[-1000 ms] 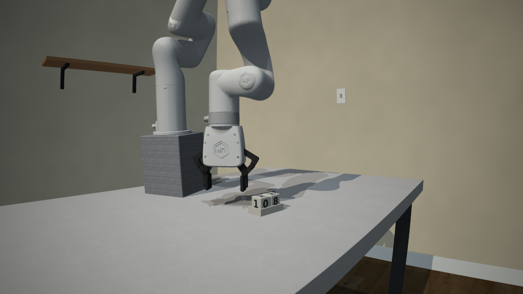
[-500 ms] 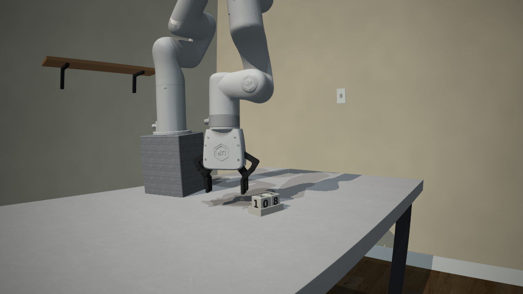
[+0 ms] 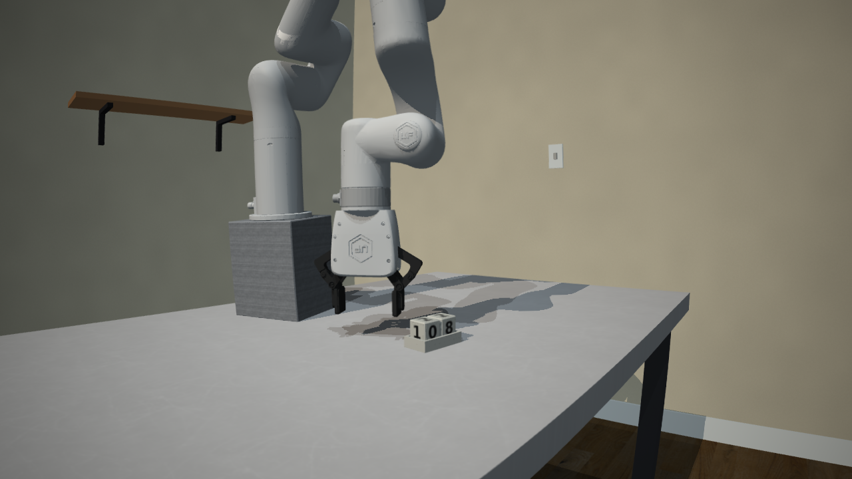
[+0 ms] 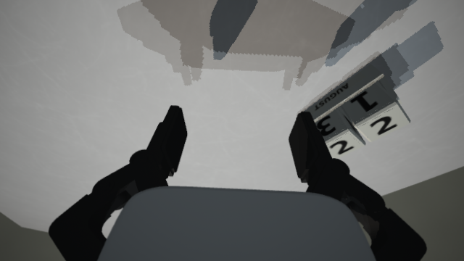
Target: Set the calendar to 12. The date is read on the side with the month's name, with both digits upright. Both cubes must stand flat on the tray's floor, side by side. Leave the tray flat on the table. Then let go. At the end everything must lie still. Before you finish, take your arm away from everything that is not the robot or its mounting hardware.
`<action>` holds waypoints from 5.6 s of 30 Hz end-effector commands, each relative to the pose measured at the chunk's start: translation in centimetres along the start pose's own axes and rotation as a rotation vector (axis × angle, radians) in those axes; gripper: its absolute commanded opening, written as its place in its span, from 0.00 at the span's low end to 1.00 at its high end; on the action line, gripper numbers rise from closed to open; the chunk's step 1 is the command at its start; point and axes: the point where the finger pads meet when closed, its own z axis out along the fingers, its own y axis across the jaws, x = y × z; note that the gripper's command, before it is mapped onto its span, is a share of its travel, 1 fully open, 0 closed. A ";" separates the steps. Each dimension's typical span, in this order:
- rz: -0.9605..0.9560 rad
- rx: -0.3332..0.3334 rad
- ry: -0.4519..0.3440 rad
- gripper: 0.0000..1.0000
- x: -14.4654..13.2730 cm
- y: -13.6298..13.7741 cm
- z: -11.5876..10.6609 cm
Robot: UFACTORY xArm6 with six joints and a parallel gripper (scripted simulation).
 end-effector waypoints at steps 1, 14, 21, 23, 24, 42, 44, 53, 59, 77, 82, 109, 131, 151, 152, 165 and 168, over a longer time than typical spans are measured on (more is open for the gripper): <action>0.000 -0.002 -0.002 1.00 0.0 0.1 0.0; 0.000 -0.002 -0.002 1.00 0.0 0.1 0.0; 0.000 -0.002 -0.002 1.00 0.0 0.1 0.0; 0.000 -0.002 -0.002 1.00 0.0 0.1 0.0; 0.000 -0.002 -0.002 1.00 0.0 0.1 0.0; 0.000 -0.002 -0.002 1.00 0.0 0.1 0.0; 0.000 -0.002 -0.002 1.00 0.0 0.1 0.0; 0.000 -0.002 -0.002 1.00 0.0 0.1 0.0; 0.000 -0.002 -0.002 1.00 0.0 0.1 0.0; 0.000 -0.002 -0.004 1.00 0.0 0.1 -1.7; 0.000 -0.002 -0.004 1.00 -0.3 0.0 -1.7; 0.000 -0.002 -0.004 1.00 -3.7 -0.9 -0.9; 0.000 -0.002 -0.004 1.00 -3.7 -0.9 1.4; 0.000 -0.002 -0.004 1.00 -3.7 -0.9 1.4; 0.000 -0.002 -0.004 1.00 -3.7 -0.9 1.4; 0.000 -0.002 -0.004 1.00 -3.7 -0.9 1.4; 0.000 -0.002 -0.004 1.00 -3.7 -0.9 1.4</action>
